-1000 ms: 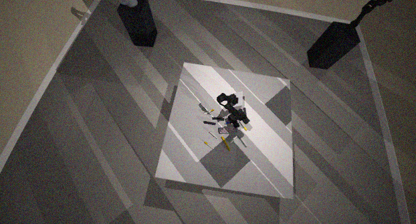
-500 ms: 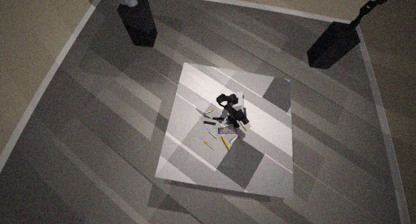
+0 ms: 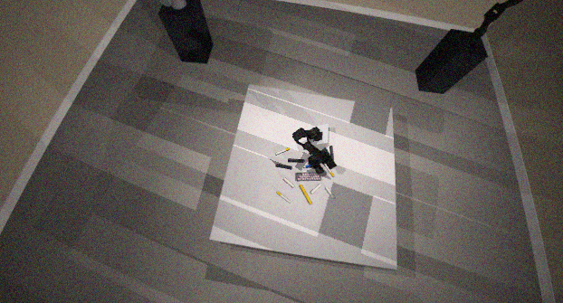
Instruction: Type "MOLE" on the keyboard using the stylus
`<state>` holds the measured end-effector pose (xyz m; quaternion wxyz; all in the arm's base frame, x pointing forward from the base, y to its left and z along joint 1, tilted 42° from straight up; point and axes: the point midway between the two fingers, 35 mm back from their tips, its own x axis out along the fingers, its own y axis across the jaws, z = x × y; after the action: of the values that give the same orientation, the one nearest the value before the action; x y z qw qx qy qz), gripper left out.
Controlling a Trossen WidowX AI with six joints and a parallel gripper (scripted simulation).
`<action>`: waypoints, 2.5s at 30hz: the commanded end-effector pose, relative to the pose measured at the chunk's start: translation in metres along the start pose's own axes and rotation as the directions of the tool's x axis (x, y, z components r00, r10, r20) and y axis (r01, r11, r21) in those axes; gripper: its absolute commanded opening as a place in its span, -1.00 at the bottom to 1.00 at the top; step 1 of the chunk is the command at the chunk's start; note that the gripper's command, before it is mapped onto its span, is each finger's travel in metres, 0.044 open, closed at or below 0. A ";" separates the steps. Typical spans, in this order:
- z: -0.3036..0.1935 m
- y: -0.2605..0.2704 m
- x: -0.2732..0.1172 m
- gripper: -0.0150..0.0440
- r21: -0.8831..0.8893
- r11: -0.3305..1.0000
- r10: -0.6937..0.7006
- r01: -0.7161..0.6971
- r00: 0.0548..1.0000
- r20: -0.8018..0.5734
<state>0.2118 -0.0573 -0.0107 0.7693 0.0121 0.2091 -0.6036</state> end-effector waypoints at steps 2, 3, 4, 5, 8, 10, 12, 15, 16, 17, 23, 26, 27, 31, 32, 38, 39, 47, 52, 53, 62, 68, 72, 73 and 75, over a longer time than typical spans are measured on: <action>-0.002 -0.002 0.005 0.02 -0.011 1.000 -0.003 0.003 1.000 0.004; -0.003 -0.002 0.005 0.02 -0.011 1.000 -0.003 0.003 1.000 0.004; -0.003 -0.002 0.006 0.02 -0.011 1.000 -0.003 0.003 1.000 0.004; -0.003 -0.002 0.007 0.02 -0.011 1.000 -0.003 0.003 1.000 0.004; -0.004 -0.002 0.008 0.02 -0.011 1.000 -0.003 0.003 1.000 0.004; -0.005 -0.002 0.010 0.02 -0.011 1.000 -0.003 0.003 1.000 0.004; -0.006 -0.002 0.011 0.02 -0.011 1.000 -0.003 0.003 1.000 0.004; -0.007 -0.002 0.013 0.02 -0.011 1.000 -0.003 0.003 1.000 0.004; -0.007 -0.002 0.014 0.02 -0.011 1.000 -0.003 0.003 1.000 0.004; -0.008 -0.002 0.015 0.02 -0.011 1.000 -0.003 0.003 1.000 0.004; -0.009 -0.002 0.016 0.02 -0.011 1.000 -0.003 0.003 1.000 0.004; -0.008 -0.001 0.015 -0.16 -0.002 1.000 -0.002 0.002 1.000 0.001; -0.008 -0.001 0.015 -0.25 -0.002 1.000 -0.002 0.002 1.000 0.001; -0.008 -0.001 0.015 -0.47 -0.002 1.000 -0.002 0.002 1.000 0.001; -0.008 -0.001 0.015 -0.49 -0.002 1.000 -0.002 0.002 1.000 0.001; -0.008 -0.001 0.015 -0.49 -0.002 1.000 -0.002 0.002 1.000 0.001; -0.008 -0.001 0.014 -0.49 -0.002 1.000 -0.002 0.002 1.000 0.001; 0.001 0.001 -0.004 -0.49 -0.004 1.000 0.003 -0.003 1.000 -0.005; 0.011 0.001 -0.021 -0.49 -0.004 1.000 0.001 -0.001 1.000 -0.003; 0.013 0.000 -0.024 -0.49 -0.004 1.000 0.001 -0.001 1.000 -0.002; 0.014 0.001 -0.025 -0.49 -0.014 1.000 -0.011 0.011 1.000 -0.014; 0.013 0.008 -0.021 -0.49 -0.039 0.992 -0.122 0.117 0.978 -0.169; 0.014 0.013 -0.020 -0.49 -0.060 0.983 -0.183 0.173 0.943 -0.277; 0.015 0.014 -0.019 -0.49 -0.065 0.981 -0.196 0.185 0.932 -0.305; 0.016 0.017 -0.019 -0.49 -0.075 0.976 -0.220 0.206 0.907 -0.358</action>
<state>0.2233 -0.0397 0.0054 0.6787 0.0622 0.3202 -0.6580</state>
